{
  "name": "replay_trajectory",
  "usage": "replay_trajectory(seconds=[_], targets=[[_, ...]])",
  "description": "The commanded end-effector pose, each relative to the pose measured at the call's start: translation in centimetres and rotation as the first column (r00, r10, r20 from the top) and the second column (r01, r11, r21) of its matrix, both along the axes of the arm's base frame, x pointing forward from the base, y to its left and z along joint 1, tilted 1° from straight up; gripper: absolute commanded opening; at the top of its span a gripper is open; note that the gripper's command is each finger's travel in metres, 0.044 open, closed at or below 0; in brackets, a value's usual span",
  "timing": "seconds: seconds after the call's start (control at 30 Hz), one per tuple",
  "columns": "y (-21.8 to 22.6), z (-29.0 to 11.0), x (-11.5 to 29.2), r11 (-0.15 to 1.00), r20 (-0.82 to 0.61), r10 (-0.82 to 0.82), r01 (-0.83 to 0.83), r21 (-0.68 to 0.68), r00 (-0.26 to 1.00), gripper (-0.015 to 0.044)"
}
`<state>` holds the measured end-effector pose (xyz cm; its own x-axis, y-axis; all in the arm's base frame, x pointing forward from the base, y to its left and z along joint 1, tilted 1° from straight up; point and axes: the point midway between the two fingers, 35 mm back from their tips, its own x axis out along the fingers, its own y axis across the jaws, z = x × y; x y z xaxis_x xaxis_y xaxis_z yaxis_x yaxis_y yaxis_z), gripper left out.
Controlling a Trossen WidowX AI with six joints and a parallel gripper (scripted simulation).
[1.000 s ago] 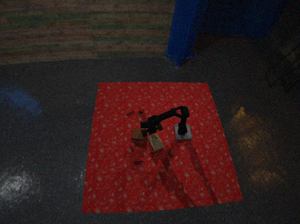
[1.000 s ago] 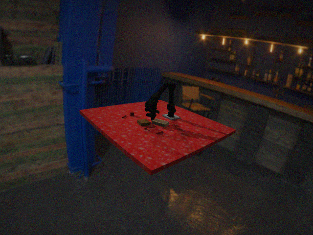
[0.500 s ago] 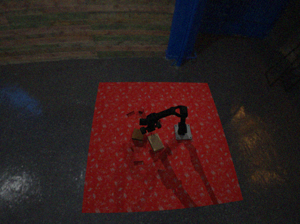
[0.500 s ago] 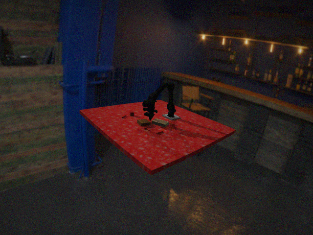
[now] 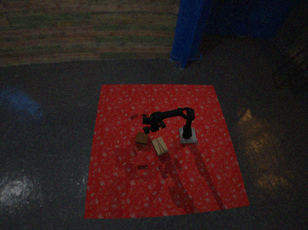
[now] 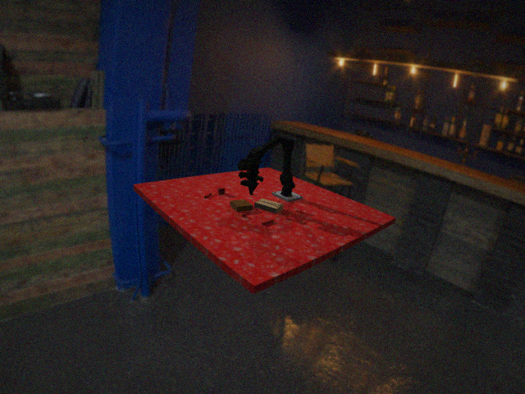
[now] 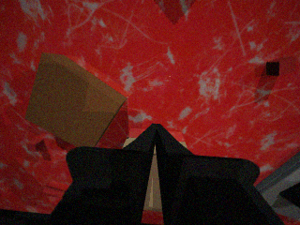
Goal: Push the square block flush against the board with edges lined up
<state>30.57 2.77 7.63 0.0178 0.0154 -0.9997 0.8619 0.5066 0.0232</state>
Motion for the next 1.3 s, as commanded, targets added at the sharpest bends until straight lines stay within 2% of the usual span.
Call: replay_trajectory(seconds=[0.0, 0.07, 0.3, 0.6, 0.9, 1.27], targets=[[0.0, 0.5, -0.3, 1.0, -0.01, 0.002, -0.002, 0.0, 1.0, 0.0], [0.1, 0.5, -0.3, 1.0, -0.009, 0.024, -0.024, 0.0, 1.0, 0.0], [1.9, 0.6, -0.4, 0.967, -0.005, 0.256, -0.256, -0.001, 0.967, 0.0], [4.2, 0.6, -0.6, 0.842, -0.001, 0.539, -0.539, -0.004, 0.842, 0.0], [6.5, 0.7, -1.0, 0.637, 0.003, 0.771, -0.771, -0.009, 0.637, 0.0], [9.3, 0.8, -1.7, 0.306, 0.006, 0.952, -0.952, -0.016, 0.306, 0.0]])
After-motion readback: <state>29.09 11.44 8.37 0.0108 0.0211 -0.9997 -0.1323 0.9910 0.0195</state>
